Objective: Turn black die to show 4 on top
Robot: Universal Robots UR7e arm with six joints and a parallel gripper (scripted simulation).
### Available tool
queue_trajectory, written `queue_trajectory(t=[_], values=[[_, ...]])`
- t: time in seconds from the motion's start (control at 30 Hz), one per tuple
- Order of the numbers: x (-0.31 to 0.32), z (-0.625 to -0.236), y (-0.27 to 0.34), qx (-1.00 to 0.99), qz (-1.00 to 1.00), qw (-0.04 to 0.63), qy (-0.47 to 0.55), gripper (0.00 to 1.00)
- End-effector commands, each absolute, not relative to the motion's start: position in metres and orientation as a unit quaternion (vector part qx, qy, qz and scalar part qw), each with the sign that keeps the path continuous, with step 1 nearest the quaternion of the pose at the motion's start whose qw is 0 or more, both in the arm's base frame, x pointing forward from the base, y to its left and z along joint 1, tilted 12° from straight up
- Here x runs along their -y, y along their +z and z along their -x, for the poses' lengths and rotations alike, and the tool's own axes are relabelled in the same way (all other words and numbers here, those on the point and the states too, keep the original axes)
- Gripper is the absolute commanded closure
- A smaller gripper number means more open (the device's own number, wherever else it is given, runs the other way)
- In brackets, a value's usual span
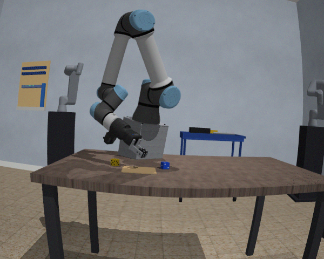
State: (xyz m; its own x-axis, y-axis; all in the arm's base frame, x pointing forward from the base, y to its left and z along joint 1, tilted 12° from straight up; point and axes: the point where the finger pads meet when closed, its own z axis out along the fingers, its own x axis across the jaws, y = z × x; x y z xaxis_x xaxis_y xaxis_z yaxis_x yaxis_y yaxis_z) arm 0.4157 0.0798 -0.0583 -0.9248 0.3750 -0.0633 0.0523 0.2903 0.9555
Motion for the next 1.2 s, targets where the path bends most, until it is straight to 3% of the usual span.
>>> queue_trajectory(t=[0.0, 1.17], values=[[-0.081, -0.421, -0.078, -0.793, -0.134, 0.142, 0.578, 0.43], [-0.083, -0.424, -0.095, -0.793, -0.134, 0.142, 0.578, 0.43]])
